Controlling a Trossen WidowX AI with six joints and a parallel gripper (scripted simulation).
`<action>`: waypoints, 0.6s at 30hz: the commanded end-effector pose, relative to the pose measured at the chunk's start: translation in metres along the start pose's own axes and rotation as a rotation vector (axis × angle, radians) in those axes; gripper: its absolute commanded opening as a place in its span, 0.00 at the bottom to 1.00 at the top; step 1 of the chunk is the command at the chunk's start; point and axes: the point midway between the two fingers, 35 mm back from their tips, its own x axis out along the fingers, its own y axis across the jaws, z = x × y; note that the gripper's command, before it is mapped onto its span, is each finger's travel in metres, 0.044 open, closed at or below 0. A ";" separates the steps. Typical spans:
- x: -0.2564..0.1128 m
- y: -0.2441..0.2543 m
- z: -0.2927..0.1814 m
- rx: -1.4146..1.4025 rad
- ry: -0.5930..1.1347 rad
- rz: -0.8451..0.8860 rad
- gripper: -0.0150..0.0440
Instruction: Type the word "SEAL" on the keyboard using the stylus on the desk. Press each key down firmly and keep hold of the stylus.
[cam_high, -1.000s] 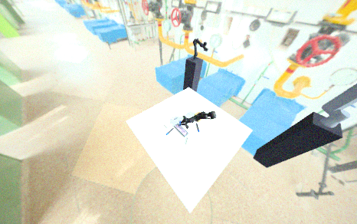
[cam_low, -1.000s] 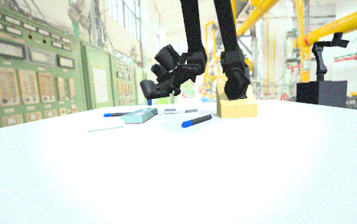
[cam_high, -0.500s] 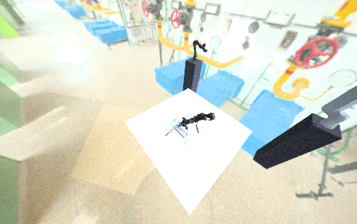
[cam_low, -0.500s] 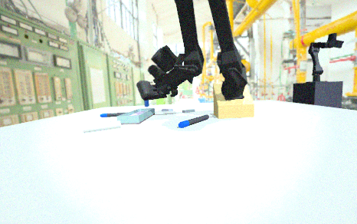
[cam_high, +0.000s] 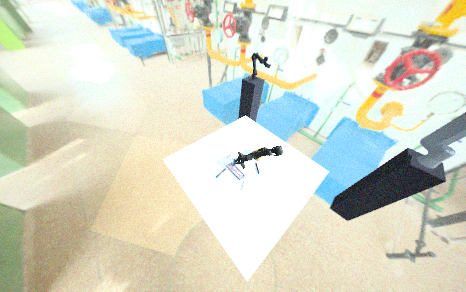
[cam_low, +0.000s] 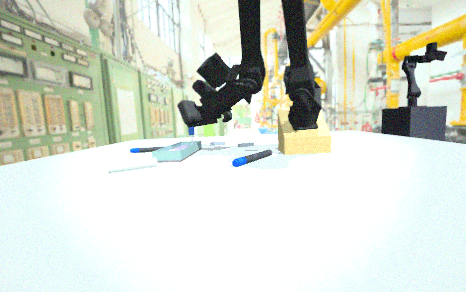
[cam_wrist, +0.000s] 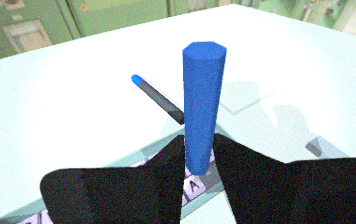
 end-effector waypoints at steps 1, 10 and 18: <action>-0.006 0.001 0.015 -0.001 -0.013 0.003 0.39; -0.011 0.001 0.023 -0.001 -0.014 0.004 0.39; -0.010 -0.001 0.021 0.002 -0.010 -0.002 0.40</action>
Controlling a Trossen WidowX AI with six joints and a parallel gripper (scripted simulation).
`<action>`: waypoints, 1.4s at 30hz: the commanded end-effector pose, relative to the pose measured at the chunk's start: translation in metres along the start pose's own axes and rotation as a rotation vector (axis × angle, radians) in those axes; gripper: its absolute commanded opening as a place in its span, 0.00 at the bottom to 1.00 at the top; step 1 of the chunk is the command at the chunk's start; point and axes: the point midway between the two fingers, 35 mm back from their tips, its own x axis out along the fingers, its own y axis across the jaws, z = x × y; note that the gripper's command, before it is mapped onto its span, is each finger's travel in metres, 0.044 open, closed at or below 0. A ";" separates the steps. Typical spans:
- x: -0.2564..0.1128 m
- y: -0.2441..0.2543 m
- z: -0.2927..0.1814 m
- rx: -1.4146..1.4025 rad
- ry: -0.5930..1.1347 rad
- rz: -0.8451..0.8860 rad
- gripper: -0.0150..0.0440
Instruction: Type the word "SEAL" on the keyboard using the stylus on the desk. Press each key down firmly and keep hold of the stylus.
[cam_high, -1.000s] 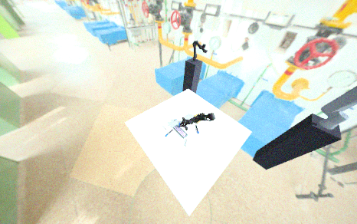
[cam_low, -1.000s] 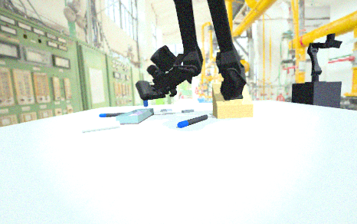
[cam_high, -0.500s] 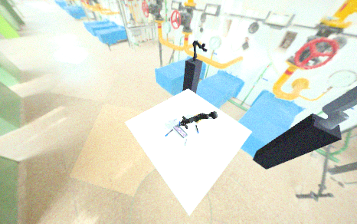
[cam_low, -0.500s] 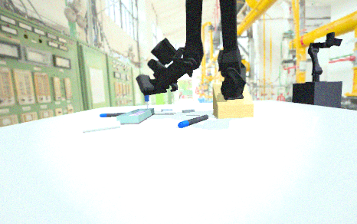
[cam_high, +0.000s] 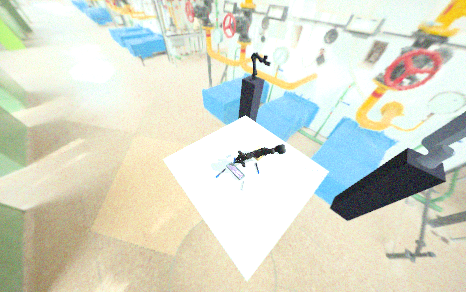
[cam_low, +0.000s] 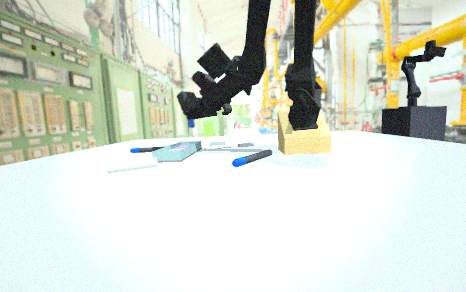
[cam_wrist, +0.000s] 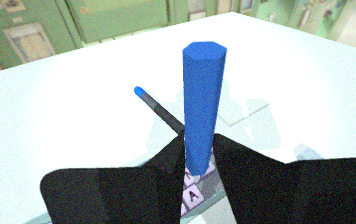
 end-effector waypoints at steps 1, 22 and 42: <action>0.000 0.000 0.000 0.000 0.001 0.000 0.39; -0.013 0.072 -0.006 0.000 0.010 -0.007 0.25; -0.048 0.129 -0.018 0.002 -0.001 0.010 0.25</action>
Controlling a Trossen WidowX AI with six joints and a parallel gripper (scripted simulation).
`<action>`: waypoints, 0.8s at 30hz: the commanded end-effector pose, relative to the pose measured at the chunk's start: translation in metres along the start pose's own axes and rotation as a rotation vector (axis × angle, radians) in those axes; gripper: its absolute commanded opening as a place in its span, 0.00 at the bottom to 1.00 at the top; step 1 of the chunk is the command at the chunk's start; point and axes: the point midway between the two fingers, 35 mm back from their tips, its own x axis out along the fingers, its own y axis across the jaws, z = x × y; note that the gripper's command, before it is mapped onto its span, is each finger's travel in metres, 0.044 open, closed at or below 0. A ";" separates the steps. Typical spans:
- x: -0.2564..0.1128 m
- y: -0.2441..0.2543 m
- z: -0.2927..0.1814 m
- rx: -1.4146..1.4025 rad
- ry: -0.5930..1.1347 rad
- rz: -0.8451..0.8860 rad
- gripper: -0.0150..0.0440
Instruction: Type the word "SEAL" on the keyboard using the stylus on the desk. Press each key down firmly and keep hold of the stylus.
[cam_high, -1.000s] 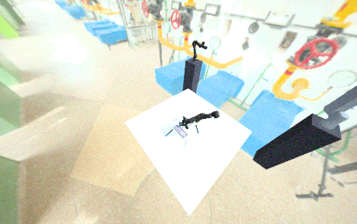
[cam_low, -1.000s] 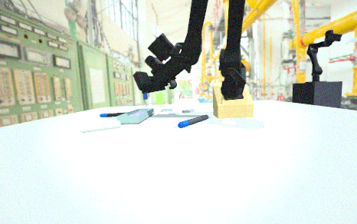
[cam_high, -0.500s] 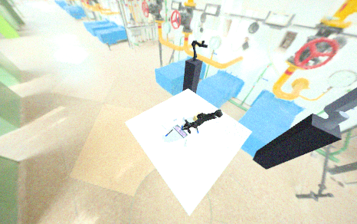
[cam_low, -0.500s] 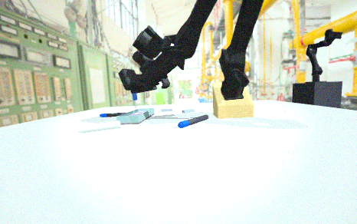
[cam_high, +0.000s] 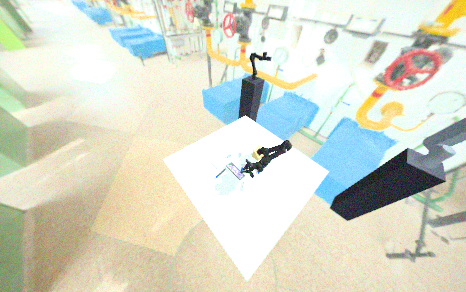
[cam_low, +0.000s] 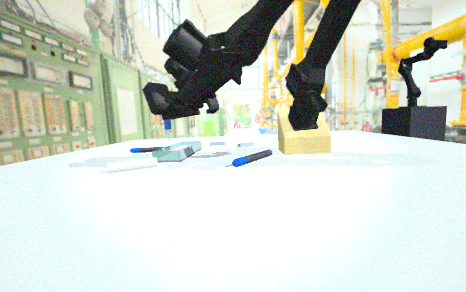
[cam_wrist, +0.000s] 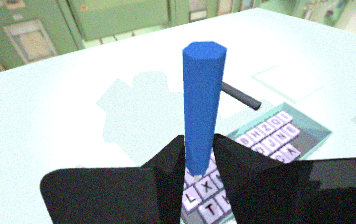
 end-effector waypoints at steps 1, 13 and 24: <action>-0.003 0.003 0.002 0.005 -0.010 0.004 0.25; 0.005 0.003 -0.016 0.006 -0.009 0.004 0.25; 0.008 0.004 -0.020 0.006 -0.009 0.004 0.39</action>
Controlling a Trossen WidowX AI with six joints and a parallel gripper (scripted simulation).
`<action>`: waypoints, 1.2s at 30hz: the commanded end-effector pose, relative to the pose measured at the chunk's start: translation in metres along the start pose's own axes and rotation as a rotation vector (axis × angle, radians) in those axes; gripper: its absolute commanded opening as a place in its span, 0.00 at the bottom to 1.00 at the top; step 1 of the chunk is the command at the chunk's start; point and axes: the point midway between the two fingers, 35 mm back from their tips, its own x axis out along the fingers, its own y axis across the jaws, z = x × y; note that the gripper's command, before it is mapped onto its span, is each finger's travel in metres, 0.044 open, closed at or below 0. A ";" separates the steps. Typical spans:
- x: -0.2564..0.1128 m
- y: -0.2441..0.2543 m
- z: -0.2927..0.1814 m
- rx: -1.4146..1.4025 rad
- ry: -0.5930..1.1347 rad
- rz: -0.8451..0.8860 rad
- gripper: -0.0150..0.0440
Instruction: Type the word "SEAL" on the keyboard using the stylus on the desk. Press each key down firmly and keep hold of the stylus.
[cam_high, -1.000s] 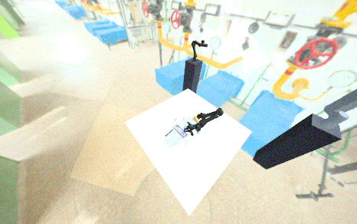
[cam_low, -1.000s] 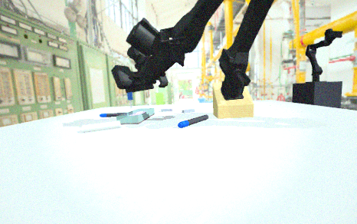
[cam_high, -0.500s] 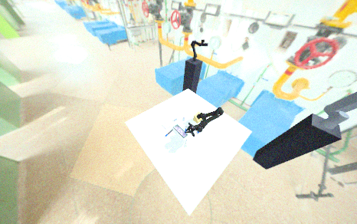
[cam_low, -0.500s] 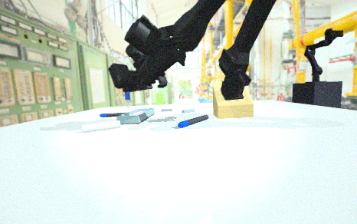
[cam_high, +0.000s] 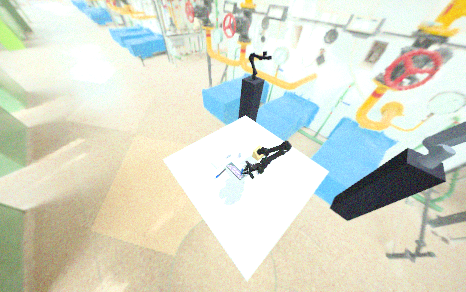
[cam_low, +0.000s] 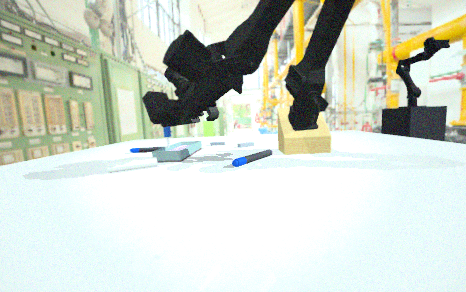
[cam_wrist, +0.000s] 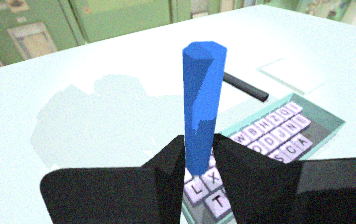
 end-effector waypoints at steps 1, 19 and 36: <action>0.003 -0.001 -0.003 0.001 -0.001 -0.007 0.39; 0.006 -0.001 -0.009 0.001 -0.001 -0.007 0.39; 0.009 -0.001 -0.015 0.002 -0.001 -0.007 0.39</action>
